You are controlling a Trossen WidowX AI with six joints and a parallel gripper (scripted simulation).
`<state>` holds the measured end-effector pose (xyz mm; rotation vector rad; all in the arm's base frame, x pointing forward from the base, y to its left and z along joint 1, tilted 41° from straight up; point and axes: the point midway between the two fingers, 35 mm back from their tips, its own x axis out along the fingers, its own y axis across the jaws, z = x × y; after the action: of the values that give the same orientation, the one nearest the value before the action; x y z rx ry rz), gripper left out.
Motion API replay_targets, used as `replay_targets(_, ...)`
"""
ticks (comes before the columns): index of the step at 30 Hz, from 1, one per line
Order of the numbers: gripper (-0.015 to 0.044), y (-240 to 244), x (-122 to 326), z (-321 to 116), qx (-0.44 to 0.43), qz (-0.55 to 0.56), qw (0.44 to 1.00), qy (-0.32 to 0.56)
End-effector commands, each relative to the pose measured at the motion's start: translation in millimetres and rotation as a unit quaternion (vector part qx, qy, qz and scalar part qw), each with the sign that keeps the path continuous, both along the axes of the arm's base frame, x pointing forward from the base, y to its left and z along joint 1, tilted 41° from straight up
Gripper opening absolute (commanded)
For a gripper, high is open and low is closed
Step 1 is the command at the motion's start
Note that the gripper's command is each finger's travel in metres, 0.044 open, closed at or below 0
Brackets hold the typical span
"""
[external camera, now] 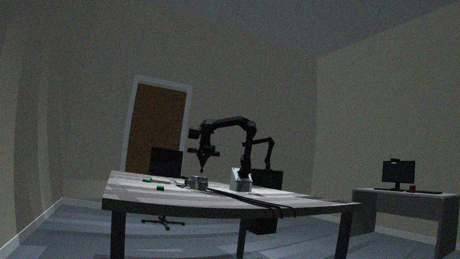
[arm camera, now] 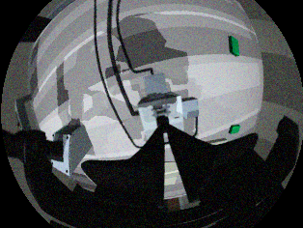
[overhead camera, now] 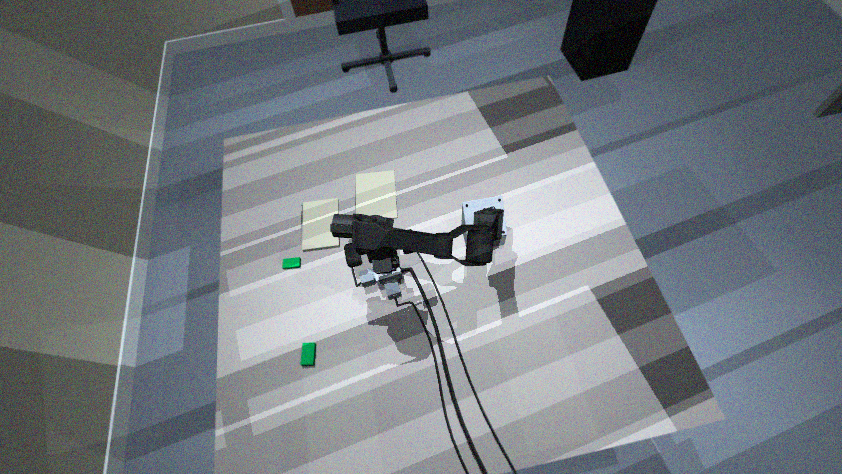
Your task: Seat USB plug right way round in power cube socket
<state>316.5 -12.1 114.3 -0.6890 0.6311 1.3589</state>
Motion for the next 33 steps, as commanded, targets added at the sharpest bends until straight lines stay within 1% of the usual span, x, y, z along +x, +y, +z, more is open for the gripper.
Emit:
replay_targets(1,0.0,0.7,0.0,-1.0,0.0,0.002,1.0,-0.001)
replay_targets(33,0.0,3.6,1.0,-3.4,-0.001,0.01,1.0,-0.008)
